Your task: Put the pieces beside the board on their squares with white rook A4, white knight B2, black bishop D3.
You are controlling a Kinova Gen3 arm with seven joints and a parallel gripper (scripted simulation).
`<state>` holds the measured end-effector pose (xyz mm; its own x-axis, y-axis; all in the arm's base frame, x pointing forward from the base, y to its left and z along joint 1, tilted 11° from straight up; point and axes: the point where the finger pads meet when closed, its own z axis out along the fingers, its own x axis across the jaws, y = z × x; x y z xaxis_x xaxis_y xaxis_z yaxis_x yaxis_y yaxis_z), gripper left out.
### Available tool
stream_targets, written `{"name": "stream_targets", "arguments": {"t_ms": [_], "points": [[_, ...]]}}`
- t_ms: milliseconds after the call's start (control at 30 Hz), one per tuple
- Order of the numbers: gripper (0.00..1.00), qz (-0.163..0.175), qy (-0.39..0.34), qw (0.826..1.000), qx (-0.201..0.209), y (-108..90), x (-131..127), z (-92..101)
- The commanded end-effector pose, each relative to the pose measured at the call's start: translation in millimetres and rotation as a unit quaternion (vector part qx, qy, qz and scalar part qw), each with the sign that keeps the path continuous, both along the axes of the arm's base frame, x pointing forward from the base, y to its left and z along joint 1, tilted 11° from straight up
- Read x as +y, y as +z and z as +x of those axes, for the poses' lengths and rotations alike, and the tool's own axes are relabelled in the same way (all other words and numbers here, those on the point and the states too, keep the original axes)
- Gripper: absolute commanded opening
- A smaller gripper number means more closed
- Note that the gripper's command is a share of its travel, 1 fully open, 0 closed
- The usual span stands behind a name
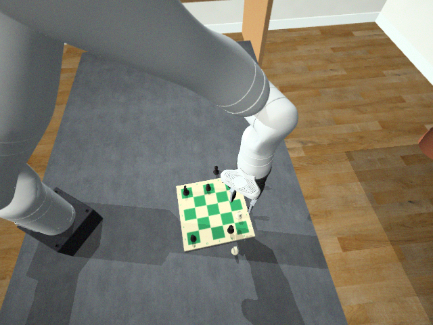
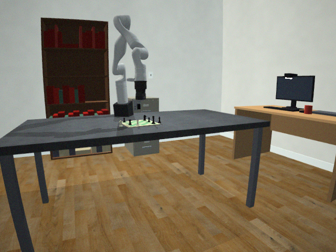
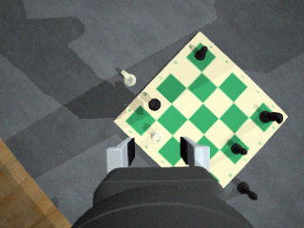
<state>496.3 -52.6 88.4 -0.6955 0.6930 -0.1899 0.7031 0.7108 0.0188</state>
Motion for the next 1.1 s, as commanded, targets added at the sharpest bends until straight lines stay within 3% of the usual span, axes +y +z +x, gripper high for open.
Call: {"name": "stream_targets", "arguments": {"t_ms": [0, 767, 1067], "points": [[1.0, 0.0, 0.0, 1.0, -0.001, 1.0, 0, 0.6], [1.0, 0.005, -0.031, 0.999, -0.003, -0.2, -3, -2.7], [1.0, 0.021, -0.138, 0.99, -0.008, -3.7, -11, -12.8]]}}
